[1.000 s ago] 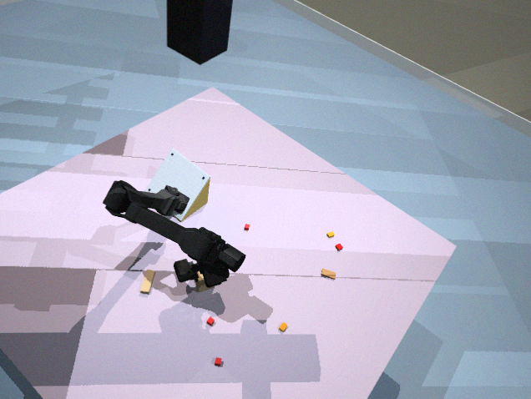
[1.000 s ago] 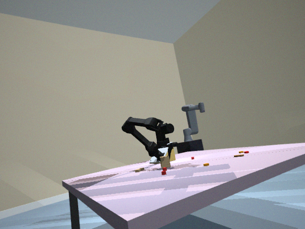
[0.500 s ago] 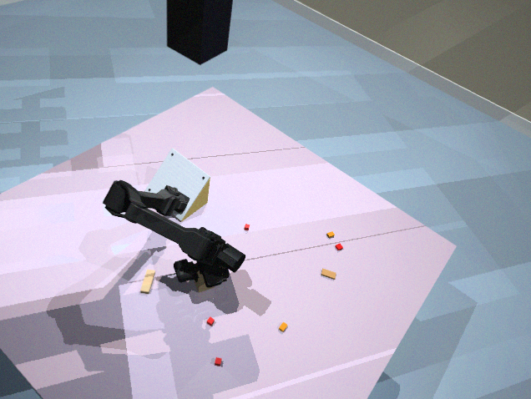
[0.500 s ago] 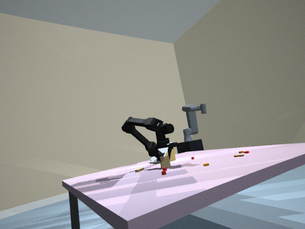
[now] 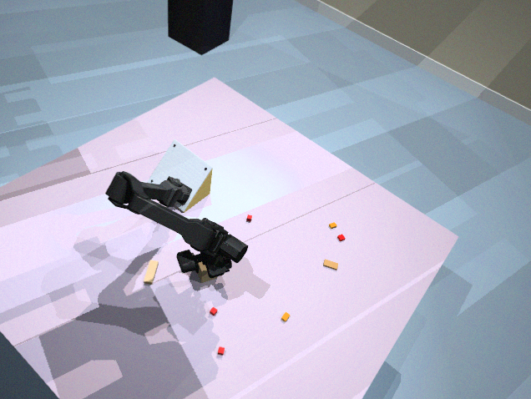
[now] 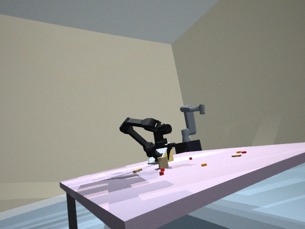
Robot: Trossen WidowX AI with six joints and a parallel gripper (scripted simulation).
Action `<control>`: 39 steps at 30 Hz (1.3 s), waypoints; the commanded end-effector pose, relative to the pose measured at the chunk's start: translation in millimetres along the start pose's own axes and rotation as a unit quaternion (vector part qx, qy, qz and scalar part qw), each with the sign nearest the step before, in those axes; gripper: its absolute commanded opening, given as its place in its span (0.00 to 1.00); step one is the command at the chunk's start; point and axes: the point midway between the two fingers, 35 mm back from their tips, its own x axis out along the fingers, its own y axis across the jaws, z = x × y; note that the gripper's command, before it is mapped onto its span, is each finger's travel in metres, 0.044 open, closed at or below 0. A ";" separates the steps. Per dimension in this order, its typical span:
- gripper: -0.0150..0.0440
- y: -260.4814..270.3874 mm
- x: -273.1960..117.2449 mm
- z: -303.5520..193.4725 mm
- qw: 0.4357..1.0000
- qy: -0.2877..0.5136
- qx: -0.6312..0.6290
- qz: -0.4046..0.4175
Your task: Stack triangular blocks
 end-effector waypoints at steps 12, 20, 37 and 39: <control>1.00 1.9 -19.5 2.2 1.000 -0.007 -0.003 0.007; 1.00 -1.5 -109.0 -2.8 0.999 -0.038 -0.015 0.035; 1.00 0.7 -103.0 -0.5 0.998 -0.042 -0.018 0.034; 1.00 0.7 -103.0 -0.5 0.998 -0.042 -0.018 0.034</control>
